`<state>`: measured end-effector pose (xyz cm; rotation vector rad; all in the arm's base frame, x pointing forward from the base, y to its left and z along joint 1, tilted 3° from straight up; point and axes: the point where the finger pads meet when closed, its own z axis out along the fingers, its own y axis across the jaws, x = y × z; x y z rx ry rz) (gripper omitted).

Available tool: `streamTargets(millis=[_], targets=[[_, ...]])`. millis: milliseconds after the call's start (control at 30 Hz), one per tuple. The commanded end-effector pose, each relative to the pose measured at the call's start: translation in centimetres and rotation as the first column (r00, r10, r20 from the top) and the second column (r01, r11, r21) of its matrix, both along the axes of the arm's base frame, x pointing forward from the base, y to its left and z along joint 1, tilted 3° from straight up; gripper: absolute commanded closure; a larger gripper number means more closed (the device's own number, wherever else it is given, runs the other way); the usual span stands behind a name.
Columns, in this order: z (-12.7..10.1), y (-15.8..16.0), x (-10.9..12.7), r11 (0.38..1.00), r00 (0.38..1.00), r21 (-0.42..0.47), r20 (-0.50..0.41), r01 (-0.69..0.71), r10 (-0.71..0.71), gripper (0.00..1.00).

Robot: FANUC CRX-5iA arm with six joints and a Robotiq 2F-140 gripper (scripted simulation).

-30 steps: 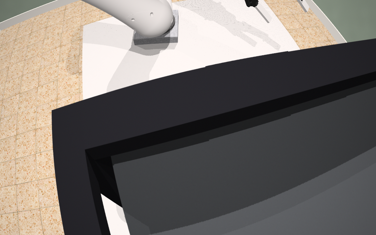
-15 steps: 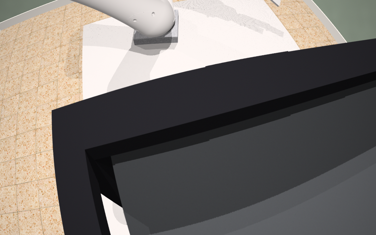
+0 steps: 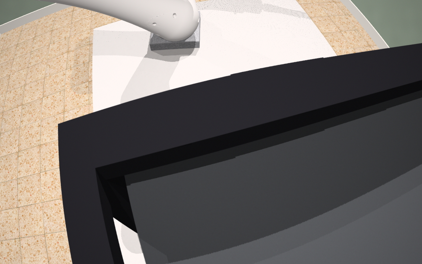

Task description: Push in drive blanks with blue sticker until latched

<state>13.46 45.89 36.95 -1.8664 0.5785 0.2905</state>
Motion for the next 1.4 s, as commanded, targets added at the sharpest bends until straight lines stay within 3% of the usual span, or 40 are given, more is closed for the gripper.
streamTargets(millis=[0, 233, 333, 733, 800, 867, 1033, 1367], targets=[[2.9, 0.7, -2.3, 0.994, 0.997, 0.096, -0.051, -0.051, 0.056, 0.0], [9.2, 0.7, -5.7, 0.952, 0.978, 0.283, -0.134, -0.115, 0.158, 0.0], [10.2, 0.6, -6.2, 0.943, 0.974, 0.311, -0.145, -0.121, 0.173, 0.0], [21.9, -3.0, -9.2, 0.774, 0.904, 0.62, -0.247, -0.128, 0.348, 0.0], [23.7, -4.0, -9.4, 0.739, 0.89, 0.664, -0.259, -0.117, 0.375, 0.0], [23.7, -4.0, -9.4, 0.739, 0.89, 0.664, -0.259, -0.117, 0.375, 0.0], [28.7, -7.1, -9.0, 0.628, 0.846, 0.775, -0.289, -0.067, 0.448, 0.0], [35.8, -13.8, -6.1, 0.42, 0.762, 0.904, -0.327, 0.079, 0.56, 0.0]])
